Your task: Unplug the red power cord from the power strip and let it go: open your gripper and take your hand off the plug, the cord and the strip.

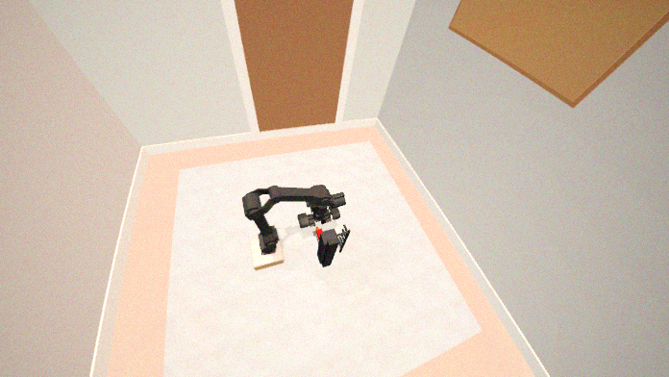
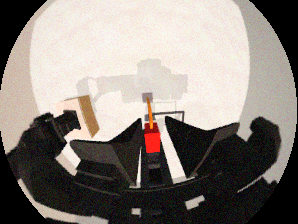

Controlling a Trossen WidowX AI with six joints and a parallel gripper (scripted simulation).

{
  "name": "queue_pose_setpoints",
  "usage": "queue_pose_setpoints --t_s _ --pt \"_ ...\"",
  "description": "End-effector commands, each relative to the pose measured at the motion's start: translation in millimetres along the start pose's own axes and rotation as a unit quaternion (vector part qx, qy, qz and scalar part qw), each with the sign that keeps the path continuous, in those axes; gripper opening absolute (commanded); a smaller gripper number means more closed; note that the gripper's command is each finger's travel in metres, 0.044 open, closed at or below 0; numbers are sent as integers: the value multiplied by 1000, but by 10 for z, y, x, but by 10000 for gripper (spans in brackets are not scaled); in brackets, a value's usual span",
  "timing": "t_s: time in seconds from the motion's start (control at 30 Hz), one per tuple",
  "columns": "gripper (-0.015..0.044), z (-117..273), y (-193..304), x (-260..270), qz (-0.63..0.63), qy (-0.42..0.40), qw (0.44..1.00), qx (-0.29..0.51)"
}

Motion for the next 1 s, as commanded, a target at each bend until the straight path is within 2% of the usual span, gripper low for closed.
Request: queue_pose_setpoints --t_s 0.0,0.6,0.97 --pt "160 3 69 -13 3 0 1000 4" --pt "160 5 361 -53 3 0 1000 5" --pt "160 -75 373 -54 3 0 1000 5"
Point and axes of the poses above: the point midway between the two fingers, 35 mm back from their tips, its own z axis back along the fingers, its own x axis across the jaws, y = z × x, the point moved 2 cm from there along z, back along the fingers, and after that the axes turned 11 degrees about -z, right-handed, at the moved point
